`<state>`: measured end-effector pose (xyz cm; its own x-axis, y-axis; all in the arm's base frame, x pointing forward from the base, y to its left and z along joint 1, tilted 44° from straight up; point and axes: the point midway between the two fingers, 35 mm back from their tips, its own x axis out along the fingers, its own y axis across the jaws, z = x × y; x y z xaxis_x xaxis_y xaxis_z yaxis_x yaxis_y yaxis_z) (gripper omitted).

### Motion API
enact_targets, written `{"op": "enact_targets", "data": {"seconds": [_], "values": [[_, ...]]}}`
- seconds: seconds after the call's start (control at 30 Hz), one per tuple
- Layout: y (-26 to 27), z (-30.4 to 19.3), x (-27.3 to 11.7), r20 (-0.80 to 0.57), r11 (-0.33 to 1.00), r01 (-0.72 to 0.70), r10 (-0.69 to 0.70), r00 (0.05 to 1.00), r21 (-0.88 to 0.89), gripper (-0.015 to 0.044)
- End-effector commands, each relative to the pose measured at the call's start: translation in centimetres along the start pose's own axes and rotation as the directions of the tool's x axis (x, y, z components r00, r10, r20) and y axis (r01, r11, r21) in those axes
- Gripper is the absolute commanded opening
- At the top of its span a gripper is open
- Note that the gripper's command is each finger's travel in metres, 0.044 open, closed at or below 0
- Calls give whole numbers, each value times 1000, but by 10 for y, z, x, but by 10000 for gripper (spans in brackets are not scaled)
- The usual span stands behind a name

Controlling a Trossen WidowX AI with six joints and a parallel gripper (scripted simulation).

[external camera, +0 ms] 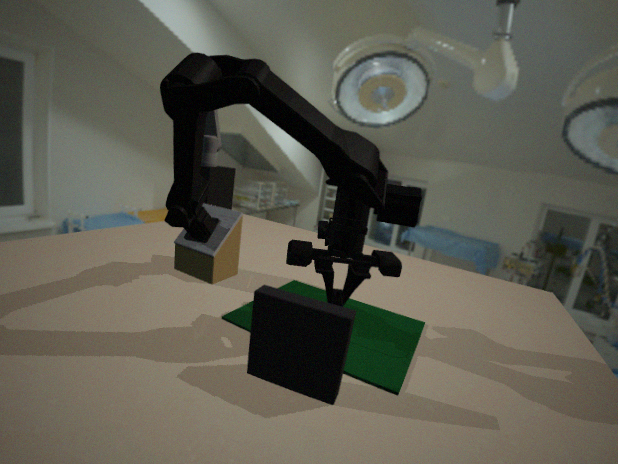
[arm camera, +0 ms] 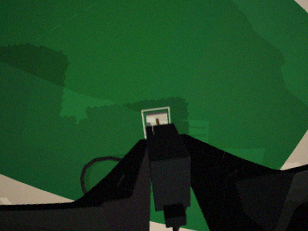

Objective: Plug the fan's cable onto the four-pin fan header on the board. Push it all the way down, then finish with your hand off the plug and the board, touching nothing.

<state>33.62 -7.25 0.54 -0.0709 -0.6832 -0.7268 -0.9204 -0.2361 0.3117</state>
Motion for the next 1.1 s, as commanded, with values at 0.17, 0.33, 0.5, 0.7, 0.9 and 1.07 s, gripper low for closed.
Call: {"op": "enact_targets", "data": {"seconds": [0.17, 0.33, 0.5, 0.7, 0.9, 1.07], "values": [[0, -2, 0, -5, 1000, -1, 1, 1000, -17, 0], [-1, -2, 0, -5, 1000, -1, 1, 1000, -14, 0], [-1, -2, 1, -5, 1000, -1, 1, 1000, -14, 0], [0, -2, 2, -5, 1000, -1, 1, 1000, -13, 0], [0, -2, 3, -5, 1000, -1, 1, 1000, -13, 0], [0, -1, 4, -5, 1000, -1, 1, 1000, -13, 0]]}}
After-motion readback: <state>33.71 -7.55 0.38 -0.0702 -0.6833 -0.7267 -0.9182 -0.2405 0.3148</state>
